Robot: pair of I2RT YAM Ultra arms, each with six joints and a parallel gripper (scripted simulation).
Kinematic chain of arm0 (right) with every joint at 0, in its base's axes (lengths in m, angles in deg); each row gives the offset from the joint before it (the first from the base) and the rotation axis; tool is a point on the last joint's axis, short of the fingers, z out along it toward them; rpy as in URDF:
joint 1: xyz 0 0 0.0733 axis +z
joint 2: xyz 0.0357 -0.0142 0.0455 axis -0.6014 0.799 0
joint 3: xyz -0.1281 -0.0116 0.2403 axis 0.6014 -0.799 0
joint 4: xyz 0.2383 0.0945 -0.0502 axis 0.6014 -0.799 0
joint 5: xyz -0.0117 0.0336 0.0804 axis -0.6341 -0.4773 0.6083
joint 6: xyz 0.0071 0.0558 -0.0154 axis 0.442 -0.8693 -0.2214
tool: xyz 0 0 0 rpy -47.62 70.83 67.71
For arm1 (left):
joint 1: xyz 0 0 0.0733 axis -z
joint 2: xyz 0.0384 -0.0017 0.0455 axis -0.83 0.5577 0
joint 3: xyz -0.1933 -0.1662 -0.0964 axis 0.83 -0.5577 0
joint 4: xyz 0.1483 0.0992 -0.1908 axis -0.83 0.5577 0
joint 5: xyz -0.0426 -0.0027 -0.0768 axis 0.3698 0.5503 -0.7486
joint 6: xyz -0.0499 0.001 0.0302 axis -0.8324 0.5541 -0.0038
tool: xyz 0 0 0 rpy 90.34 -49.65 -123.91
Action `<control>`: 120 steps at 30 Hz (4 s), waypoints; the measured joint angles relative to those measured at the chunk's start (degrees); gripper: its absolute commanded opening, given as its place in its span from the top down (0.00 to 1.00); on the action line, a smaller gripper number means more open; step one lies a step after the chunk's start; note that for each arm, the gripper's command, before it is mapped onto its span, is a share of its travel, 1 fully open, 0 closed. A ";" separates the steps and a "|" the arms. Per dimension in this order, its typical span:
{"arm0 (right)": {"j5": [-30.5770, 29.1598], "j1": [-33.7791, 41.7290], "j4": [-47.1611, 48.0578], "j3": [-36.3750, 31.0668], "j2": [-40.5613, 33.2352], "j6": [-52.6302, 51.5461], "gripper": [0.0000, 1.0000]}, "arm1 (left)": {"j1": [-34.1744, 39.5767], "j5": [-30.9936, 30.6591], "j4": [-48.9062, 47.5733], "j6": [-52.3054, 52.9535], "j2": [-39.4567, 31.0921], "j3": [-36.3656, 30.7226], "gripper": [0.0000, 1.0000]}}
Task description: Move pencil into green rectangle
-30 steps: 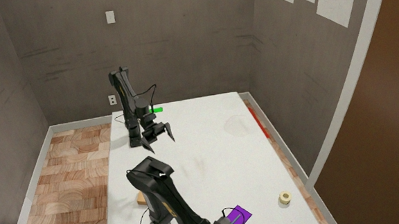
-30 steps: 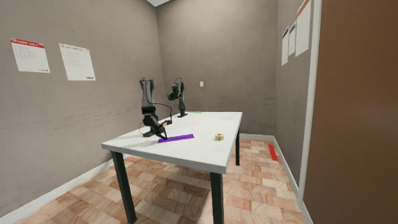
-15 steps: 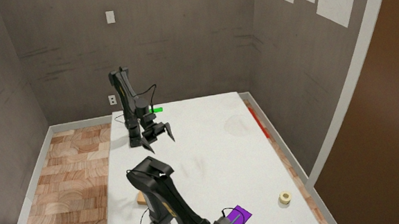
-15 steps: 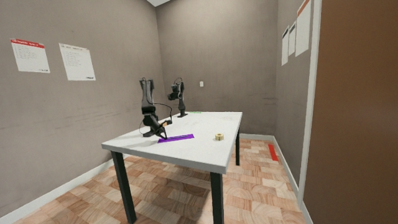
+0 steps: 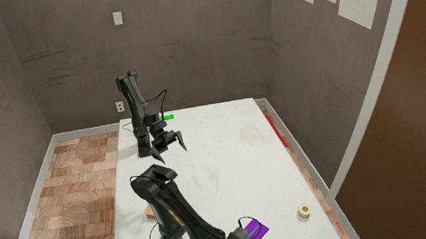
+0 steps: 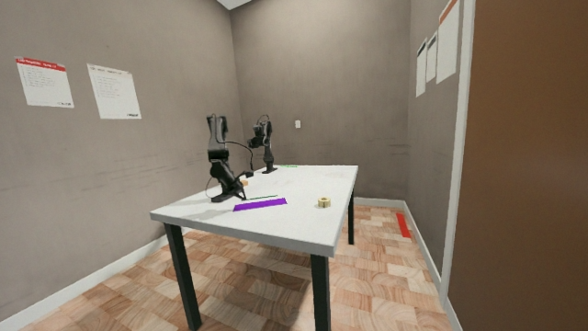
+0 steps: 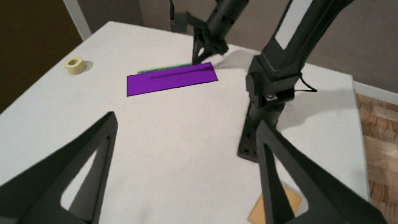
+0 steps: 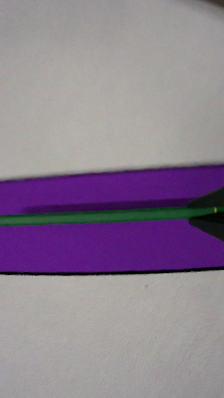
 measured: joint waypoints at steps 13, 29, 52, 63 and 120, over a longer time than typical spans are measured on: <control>0.09 2.38 -11.91 4.90 -5.29 0.02 1.00 | -0.87 1.20 2.75 1.01 -1.81 -0.02 0.00; -1.70 35.78 -12.79 -1.55 -20.63 -16.06 1.00 | -7.98 0.70 37.09 0.94 -23.15 8.09 0.00; -6.69 94.29 -0.02 9.92 -4.76 -36.59 1.00 | -13.68 -0.52 73.50 0.57 -40.02 20.00 0.00; -6.99 98.29 1.84 14.38 1.31 -37.11 1.00 | -14.36 -1.18 75.73 0.57 -40.41 20.52 0.00; -7.19 98.57 1.07 15.93 1.81 -37.68 1.00 | -40.50 -23.56 77.83 43.30 1.57 14.36 0.62</control>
